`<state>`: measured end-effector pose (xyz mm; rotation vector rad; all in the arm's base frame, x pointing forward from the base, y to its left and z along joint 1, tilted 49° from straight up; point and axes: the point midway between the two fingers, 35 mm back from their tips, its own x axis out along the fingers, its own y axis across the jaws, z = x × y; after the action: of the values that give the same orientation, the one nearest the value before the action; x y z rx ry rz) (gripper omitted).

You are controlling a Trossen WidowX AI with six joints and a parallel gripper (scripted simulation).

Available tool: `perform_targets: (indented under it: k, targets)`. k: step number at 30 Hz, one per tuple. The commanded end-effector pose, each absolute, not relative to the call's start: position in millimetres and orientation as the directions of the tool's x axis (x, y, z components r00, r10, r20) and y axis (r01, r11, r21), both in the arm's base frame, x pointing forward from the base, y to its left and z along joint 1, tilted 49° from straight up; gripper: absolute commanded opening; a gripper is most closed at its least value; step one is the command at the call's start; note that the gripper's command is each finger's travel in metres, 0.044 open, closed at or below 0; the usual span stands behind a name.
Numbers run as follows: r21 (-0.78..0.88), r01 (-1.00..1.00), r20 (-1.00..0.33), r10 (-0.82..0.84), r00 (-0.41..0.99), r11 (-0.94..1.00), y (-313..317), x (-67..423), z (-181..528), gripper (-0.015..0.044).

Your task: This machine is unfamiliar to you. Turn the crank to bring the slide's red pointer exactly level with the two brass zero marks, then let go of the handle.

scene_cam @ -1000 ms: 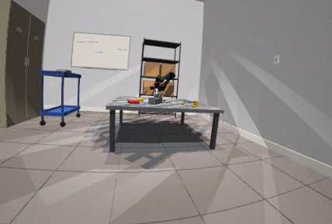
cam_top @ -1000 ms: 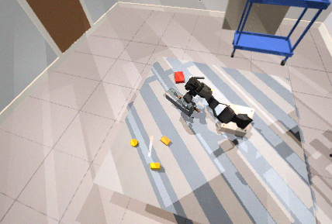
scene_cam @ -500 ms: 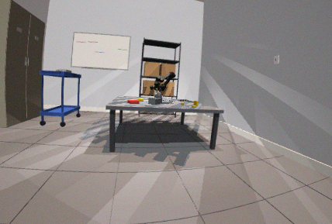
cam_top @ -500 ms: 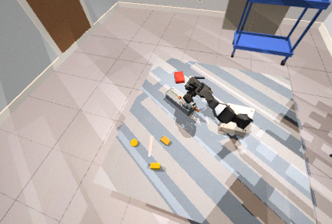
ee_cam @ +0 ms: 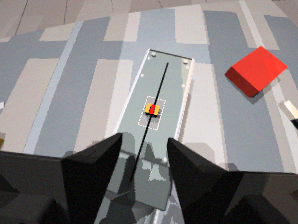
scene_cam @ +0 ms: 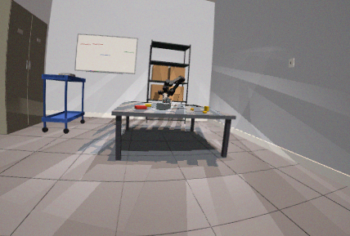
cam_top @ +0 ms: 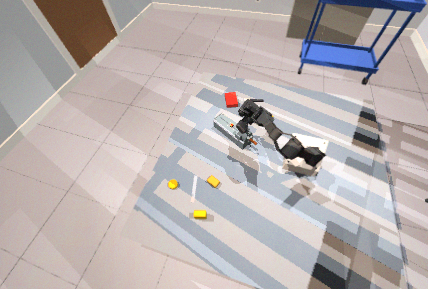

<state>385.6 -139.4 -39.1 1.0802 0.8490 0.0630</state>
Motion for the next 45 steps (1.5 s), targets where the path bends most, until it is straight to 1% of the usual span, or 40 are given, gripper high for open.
perform_targets:
  k: [1,6,7,8,25,42,45]
  targets:
    - [0.792,0.346,-0.577,0.435,0.691,0.502,-139.5,385.6,-39.2,0.0289]
    - [0.792,0.346,-0.577,0.435,0.691,0.502,-139.5,385.6,-39.2,0.0420]
    - [0.792,0.346,-0.577,0.435,0.691,0.502,-139.5,385.6,-39.2,0.0440]
    - [0.792,0.346,-0.577,0.435,0.691,0.502,-139.5,385.6,-39.2,0.0440]
    - [0.792,0.346,-0.577,0.435,0.691,0.502,-139.5,385.6,-39.2,0.0000]
    - [0.793,0.346,-0.577,0.435,0.691,0.501,-139.4,385.6,-39.1,0.0000]
    - [0.793,0.346,-0.577,0.435,0.691,0.501,-139.4,385.6,-39.1,0.0079]
